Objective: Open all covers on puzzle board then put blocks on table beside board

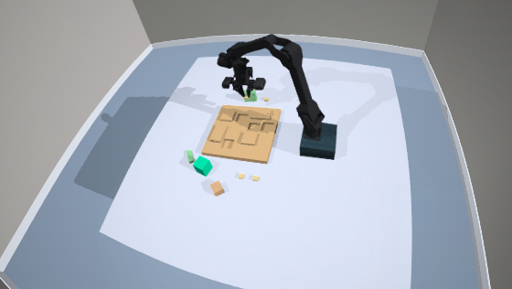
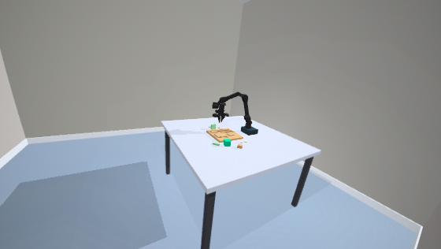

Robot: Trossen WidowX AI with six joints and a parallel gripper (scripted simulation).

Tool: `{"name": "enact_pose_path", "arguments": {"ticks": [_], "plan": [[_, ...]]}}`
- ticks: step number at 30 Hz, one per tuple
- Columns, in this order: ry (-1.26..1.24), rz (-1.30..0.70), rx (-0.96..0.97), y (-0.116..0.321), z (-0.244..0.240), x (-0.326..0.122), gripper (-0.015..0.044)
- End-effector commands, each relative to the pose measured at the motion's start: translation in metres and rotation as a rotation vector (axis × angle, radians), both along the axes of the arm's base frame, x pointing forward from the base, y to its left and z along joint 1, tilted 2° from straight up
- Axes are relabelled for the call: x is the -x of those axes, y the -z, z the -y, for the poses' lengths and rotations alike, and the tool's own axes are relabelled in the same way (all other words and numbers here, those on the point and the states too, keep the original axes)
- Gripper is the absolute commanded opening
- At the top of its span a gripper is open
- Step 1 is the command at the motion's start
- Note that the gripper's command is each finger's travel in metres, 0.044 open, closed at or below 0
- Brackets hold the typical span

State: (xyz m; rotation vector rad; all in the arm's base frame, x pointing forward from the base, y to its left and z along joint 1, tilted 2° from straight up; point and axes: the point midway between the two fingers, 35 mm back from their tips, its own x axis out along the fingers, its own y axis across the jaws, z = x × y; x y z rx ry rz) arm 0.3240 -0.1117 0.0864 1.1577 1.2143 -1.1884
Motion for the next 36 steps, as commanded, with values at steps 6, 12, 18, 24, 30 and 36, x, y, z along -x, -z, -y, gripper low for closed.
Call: {"name": "enact_pose_path", "arguments": {"ticks": [6, 12, 18, 24, 30, 36], "plan": [[-0.004, -0.002, 0.006, -0.001, 0.032, 0.021, 0.008], [-0.004, -0.004, 0.007, -0.001, 0.05, 0.036, 0.008], [-0.004, -0.005, 0.009, -0.002, 0.068, 0.052, 0.008], [-0.004, -0.007, 0.011, -0.003, 0.084, 0.07, 0.008], [-0.004, -0.009, 0.012, -0.003, 0.098, 0.088, 0.008], [-0.004, -0.011, 0.013, -0.003, 0.111, 0.107, 0.008]]}}
